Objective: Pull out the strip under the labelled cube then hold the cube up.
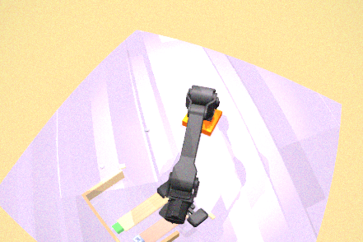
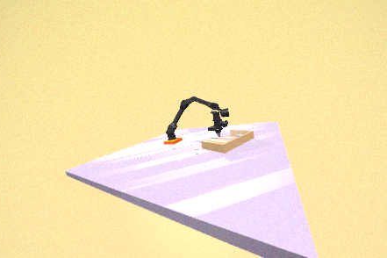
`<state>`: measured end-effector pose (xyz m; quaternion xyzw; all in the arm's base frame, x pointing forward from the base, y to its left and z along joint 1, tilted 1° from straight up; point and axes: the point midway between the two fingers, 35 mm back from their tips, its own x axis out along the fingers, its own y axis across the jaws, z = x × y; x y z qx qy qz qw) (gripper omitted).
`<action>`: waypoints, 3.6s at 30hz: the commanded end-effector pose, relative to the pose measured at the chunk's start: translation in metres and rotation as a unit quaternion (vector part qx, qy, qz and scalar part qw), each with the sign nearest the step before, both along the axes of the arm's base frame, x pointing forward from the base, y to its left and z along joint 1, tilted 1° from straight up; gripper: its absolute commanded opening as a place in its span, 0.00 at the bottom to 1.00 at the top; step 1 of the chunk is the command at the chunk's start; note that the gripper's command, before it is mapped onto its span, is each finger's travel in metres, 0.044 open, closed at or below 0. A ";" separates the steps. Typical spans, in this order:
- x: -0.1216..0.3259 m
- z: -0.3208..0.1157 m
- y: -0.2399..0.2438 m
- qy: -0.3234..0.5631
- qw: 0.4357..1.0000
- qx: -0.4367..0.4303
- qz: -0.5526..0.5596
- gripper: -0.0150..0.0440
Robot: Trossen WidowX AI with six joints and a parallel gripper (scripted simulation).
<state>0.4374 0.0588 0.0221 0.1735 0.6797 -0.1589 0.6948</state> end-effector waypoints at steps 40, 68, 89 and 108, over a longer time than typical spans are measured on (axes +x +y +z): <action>-0.009 -0.006 0.007 0.002 1.000 0.002 -0.002 0.25; -0.047 -0.009 0.028 0.003 1.000 0.003 -0.002 0.25; -0.074 -0.010 0.044 0.005 1.000 0.004 -0.002 0.25; -0.100 -0.011 0.058 0.006 1.000 0.005 -0.002 0.25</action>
